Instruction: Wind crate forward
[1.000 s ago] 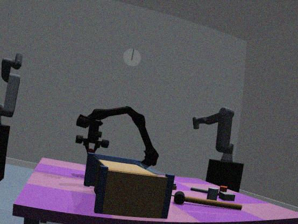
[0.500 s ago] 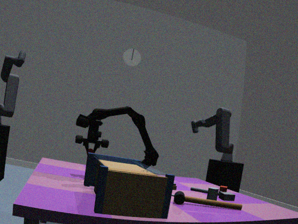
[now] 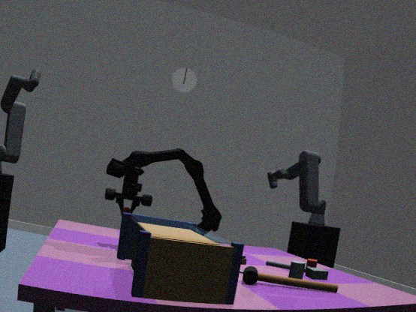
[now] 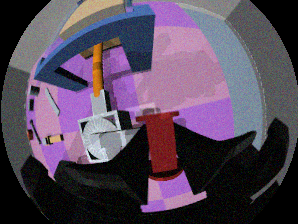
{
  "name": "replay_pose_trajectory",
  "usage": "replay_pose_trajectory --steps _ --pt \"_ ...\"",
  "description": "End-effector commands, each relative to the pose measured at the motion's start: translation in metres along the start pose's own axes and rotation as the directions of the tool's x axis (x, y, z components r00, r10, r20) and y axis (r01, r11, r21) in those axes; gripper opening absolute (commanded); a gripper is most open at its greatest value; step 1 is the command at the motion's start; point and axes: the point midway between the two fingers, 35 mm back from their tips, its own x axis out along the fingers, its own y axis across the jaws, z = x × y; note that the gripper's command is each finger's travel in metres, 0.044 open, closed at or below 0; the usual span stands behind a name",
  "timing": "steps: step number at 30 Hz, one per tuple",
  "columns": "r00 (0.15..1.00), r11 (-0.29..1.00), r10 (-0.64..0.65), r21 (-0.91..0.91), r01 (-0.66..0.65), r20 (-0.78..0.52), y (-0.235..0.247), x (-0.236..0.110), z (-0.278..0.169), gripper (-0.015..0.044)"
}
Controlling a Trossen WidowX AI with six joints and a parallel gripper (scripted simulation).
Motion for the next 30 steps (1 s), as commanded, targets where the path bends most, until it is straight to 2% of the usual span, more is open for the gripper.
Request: replay_pose_trajectory --steps 1,30 --pt "1.000 0.999 0.014 -0.038 -0.013 0.026 0.007 0.013 0.025 0.0000" --pt "0.999 0.999 0.017 -0.039 -0.016 0.027 0.025 0.026 0.053 0.0000"
